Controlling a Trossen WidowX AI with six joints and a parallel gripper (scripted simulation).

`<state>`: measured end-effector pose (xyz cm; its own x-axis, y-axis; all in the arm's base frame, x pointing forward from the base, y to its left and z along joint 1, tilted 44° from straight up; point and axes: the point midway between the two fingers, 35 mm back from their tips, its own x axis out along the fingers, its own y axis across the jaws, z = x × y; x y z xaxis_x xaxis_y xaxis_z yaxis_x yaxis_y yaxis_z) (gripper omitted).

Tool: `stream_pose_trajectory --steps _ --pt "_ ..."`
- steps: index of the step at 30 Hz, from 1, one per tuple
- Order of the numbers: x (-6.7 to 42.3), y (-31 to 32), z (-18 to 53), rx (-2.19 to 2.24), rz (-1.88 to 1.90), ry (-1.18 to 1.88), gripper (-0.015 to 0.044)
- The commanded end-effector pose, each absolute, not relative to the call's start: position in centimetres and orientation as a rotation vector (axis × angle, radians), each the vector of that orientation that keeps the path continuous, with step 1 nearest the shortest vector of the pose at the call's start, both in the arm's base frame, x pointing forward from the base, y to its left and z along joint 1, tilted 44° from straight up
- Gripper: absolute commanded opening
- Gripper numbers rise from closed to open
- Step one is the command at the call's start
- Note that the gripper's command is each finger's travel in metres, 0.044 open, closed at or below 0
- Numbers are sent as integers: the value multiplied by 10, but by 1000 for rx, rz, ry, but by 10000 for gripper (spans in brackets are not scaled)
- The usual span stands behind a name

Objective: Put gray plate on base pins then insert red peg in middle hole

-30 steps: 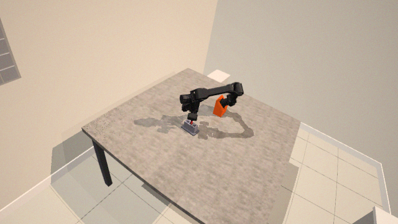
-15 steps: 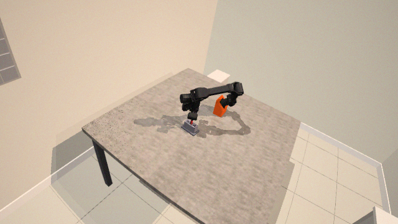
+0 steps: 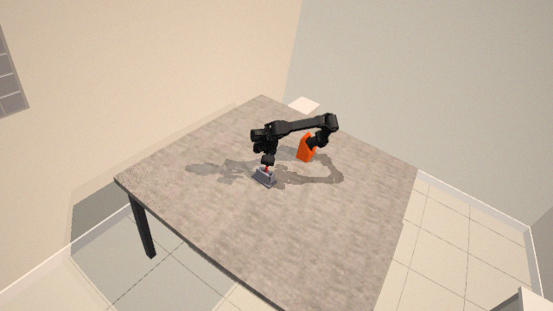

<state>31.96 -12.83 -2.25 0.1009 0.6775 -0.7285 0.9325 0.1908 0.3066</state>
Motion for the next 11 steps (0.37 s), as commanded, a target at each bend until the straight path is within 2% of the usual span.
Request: stream_pose_trajectory --steps 1,11 --pt "319 -131 -20 1542 -386 1635 150" --pt "317 -133 -18 1542 -386 1635 150"
